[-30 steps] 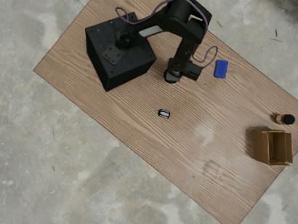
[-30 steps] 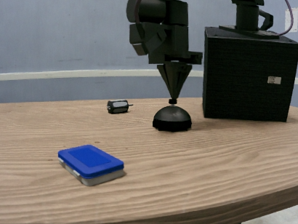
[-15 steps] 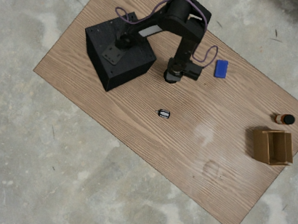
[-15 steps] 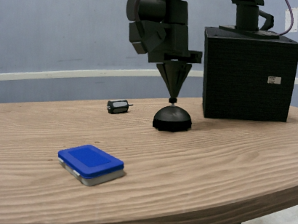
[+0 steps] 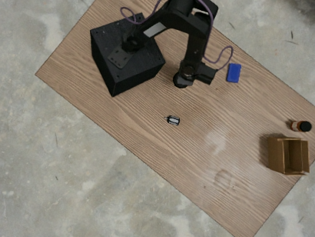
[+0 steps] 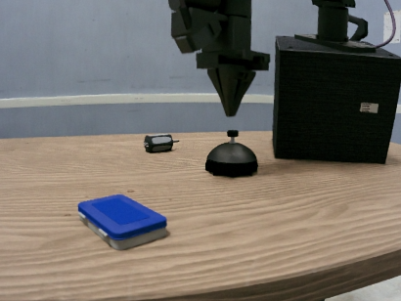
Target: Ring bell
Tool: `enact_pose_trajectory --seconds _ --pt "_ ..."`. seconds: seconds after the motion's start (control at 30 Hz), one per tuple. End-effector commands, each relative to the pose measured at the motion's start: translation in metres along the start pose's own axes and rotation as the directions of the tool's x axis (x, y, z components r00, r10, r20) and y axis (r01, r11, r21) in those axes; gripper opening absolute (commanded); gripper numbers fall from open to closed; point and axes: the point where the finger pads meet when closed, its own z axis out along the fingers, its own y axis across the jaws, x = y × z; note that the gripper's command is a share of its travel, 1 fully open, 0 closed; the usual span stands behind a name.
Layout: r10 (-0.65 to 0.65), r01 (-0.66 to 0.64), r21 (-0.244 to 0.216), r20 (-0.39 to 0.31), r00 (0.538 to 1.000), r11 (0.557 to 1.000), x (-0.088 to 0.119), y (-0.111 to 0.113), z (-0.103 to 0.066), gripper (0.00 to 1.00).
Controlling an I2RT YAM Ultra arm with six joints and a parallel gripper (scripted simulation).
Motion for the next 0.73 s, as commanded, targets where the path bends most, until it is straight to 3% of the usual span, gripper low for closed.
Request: enact_pose_trajectory --seconds 0.0,0.1,0.43,0.7 --pt "0.004 -0.004 -0.007 0.004 1.0 1.0 -0.001 -0.002 -0.016 0.0" --pt "0.0 0.0 -0.002 0.022 1.0 1.0 -0.01 -0.004 -0.027 0.0" --pt "-0.001 0.001 -0.001 0.022 1.0 1.0 -0.009 -0.004 -0.045 0.0" --pt "-0.001 0.001 -0.001 0.022 1.0 1.0 -0.009 -0.004 -0.049 0.0"
